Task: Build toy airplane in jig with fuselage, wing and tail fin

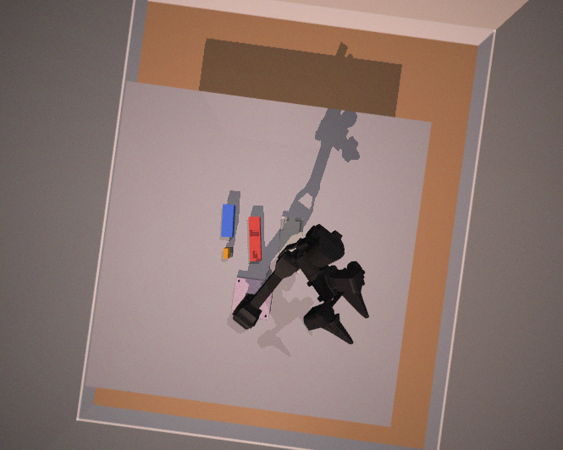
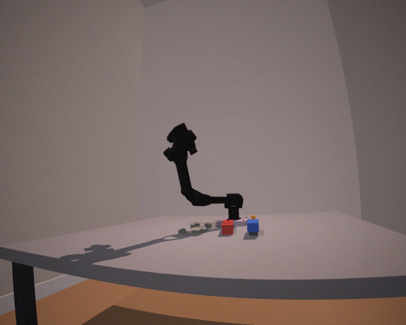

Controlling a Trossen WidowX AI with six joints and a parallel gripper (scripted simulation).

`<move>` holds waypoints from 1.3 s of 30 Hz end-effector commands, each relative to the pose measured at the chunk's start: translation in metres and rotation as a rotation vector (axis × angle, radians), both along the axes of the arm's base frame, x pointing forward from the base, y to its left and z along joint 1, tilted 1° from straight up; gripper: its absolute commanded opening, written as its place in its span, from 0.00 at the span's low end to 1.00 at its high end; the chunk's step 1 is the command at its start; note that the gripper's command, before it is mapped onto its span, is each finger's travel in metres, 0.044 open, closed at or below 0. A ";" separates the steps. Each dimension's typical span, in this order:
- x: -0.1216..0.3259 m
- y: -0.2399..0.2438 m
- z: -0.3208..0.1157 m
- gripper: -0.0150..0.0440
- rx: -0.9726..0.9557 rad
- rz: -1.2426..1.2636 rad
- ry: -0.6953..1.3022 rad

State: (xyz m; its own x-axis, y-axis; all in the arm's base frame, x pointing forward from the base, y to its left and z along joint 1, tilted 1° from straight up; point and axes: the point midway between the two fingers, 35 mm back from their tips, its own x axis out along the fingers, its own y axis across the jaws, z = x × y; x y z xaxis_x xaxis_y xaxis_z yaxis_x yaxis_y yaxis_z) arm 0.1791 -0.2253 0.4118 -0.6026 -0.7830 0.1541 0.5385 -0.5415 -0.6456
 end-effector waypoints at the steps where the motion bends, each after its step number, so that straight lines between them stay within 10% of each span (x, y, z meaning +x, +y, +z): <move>1: 0.000 0.000 0.000 0.98 0.000 0.000 0.000; 21: -0.195 0.059 0.062 1.00 -0.285 -0.695 -0.175; 30: -0.280 0.184 0.063 1.00 -0.547 -1.187 -0.341; 39: -0.273 0.332 0.027 1.00 -0.893 -1.690 -0.482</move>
State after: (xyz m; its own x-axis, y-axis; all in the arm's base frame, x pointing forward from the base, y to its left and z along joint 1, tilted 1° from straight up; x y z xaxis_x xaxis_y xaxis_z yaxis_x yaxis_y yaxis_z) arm -0.1059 0.0656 0.4548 -0.7369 0.6509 -0.1825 -0.6643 -0.7473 0.0170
